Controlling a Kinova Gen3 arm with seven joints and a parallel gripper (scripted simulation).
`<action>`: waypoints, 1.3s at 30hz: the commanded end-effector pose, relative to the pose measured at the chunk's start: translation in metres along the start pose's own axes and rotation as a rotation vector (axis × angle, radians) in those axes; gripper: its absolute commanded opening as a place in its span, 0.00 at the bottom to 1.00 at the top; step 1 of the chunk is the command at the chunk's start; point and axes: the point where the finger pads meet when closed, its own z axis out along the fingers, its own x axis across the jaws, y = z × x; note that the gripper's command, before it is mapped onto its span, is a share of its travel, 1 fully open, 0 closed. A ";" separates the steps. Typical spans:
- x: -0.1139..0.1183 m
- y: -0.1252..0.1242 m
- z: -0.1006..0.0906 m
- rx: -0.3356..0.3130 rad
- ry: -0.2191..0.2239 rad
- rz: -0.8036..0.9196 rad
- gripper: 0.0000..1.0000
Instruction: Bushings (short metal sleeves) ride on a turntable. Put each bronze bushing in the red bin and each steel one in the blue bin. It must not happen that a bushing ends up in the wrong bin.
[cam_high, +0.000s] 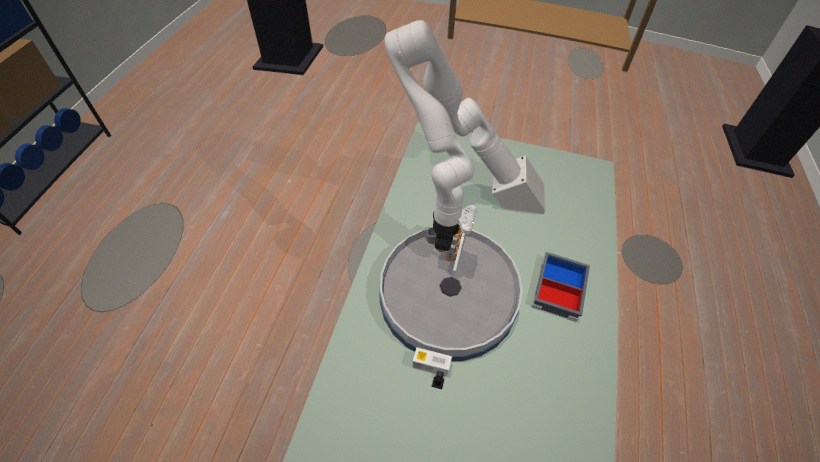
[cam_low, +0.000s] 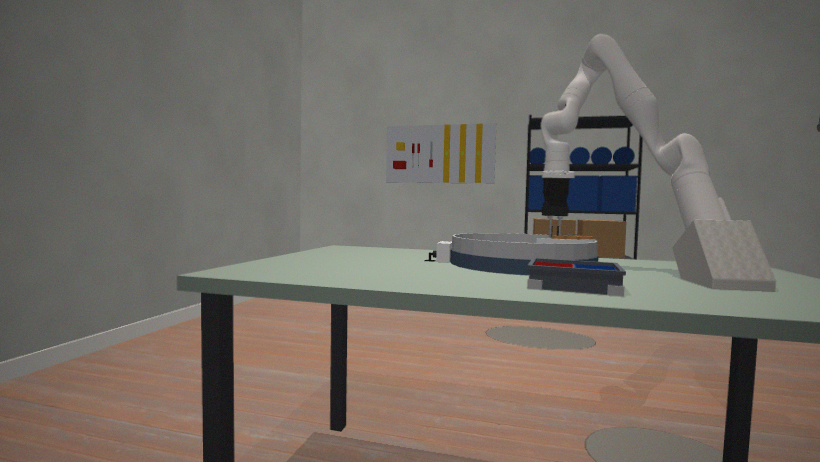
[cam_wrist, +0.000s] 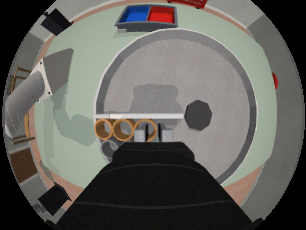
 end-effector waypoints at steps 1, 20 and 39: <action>0.000 0.000 0.001 -0.001 -0.001 -0.001 0.45; 0.000 0.000 0.014 -0.001 -0.002 -0.001 0.45; 0.002 0.000 0.013 0.000 0.004 0.001 0.00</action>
